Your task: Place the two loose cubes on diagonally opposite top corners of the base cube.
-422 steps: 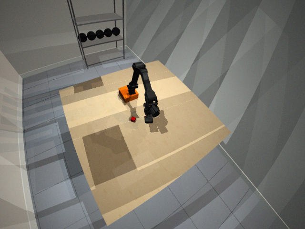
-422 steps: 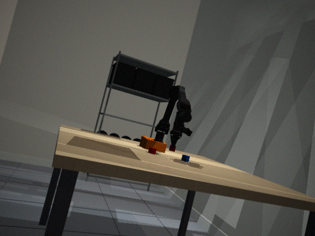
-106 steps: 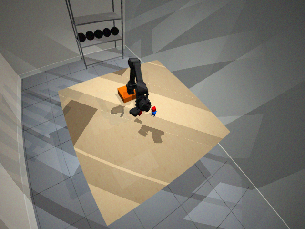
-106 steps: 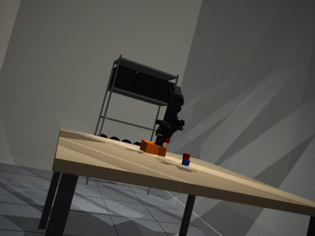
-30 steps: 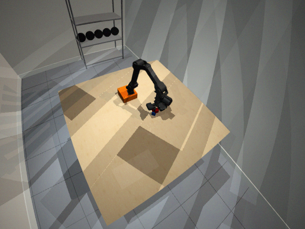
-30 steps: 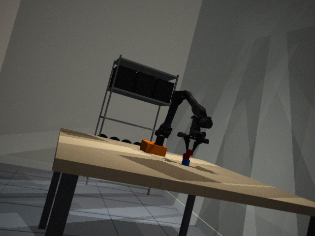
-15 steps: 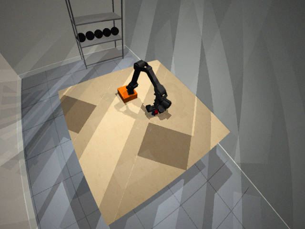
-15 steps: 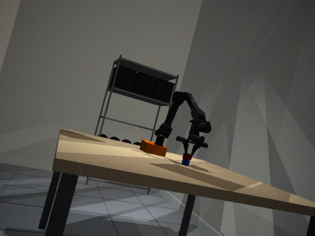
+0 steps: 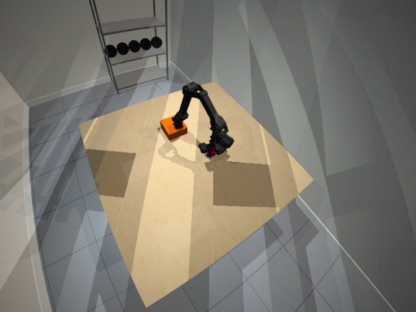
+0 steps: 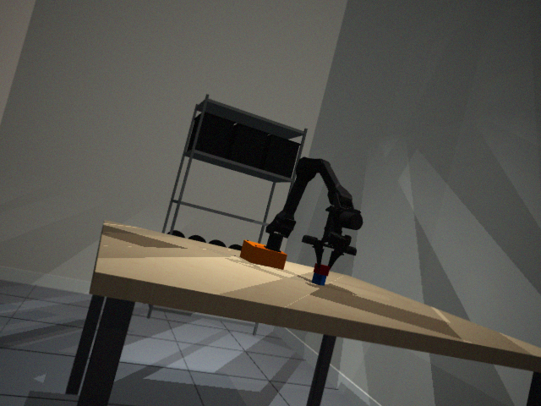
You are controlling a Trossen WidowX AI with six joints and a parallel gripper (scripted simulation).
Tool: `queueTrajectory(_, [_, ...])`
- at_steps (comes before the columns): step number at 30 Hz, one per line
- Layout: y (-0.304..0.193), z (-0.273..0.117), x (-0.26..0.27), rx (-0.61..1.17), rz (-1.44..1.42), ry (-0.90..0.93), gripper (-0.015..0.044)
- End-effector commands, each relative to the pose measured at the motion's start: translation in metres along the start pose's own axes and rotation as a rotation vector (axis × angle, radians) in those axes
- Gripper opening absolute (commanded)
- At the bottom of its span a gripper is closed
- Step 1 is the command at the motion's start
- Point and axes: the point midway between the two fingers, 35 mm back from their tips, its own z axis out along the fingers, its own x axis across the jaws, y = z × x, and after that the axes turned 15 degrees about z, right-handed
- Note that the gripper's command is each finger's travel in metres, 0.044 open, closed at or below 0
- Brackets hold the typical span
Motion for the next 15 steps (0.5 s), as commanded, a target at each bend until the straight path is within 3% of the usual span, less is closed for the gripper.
queueTrajectory(1, [-0.0007,0.0011,0.0001,0.004,0.003,0.001,0.0105])
queueTrajectory(9, [-0.0007,0.0011,0.0001,0.004,0.003,0.001,0.0105])
queueTrajectory(13, [-0.0007,0.0011,0.0001,0.004,0.003,0.001,0.0205])
queueTrajectory(15, [-0.0007,0.0011,0.0001,0.004,0.003,0.001,0.0205])
